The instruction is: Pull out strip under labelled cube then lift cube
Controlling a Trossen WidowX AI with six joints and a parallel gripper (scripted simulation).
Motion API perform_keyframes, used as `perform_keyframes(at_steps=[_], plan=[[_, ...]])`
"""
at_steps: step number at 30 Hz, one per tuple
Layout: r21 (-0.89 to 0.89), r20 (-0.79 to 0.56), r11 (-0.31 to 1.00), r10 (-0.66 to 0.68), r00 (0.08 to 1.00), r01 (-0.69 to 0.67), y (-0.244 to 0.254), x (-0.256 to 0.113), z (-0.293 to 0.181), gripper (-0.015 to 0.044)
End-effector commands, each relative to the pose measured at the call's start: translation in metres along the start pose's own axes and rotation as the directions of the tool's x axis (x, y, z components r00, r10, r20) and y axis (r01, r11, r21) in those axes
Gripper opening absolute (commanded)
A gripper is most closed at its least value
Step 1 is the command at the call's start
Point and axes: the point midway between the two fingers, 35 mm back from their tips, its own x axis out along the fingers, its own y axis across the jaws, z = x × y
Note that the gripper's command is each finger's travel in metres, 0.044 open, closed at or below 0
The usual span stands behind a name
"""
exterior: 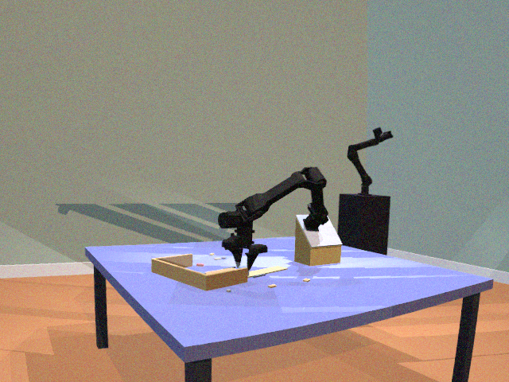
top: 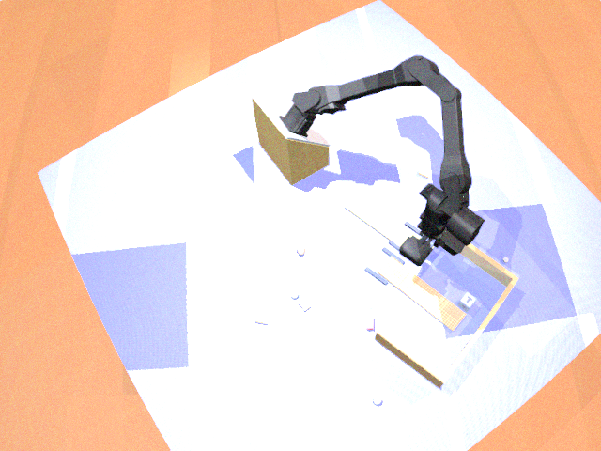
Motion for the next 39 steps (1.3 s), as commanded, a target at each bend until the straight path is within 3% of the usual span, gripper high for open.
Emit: perform_keyframes(at_steps=[1, 13, 17, 24, 28, 39], plan=[[0.009, -0.009, 1.0, -0.002, 1.0, 0.002, -0.001, 0.01, -0.003, 0.025], [0.009, -0.009, 1.0, -0.001, 1.0, 0.001, -0.001, 0.02, -0.004, 0.025], [0.002, -0.005, 1.0, 0.003, 1.0, -0.003, 0.0, 0.018, -0.002, 0.0145], [0.002, -0.005, 1.0, 0.003, 1.0, -0.003, 0.0, 0.018, -0.002, 0.0098], [0.003, -0.006, 1.0, 0.002, 1.0, -0.002, 0.0, 0.016, -0.005, 0.0], [0.009, -0.01, 1.0, -0.002, 1.0, 0.002, -0.001, -0.016, -0.047, 0.0]])
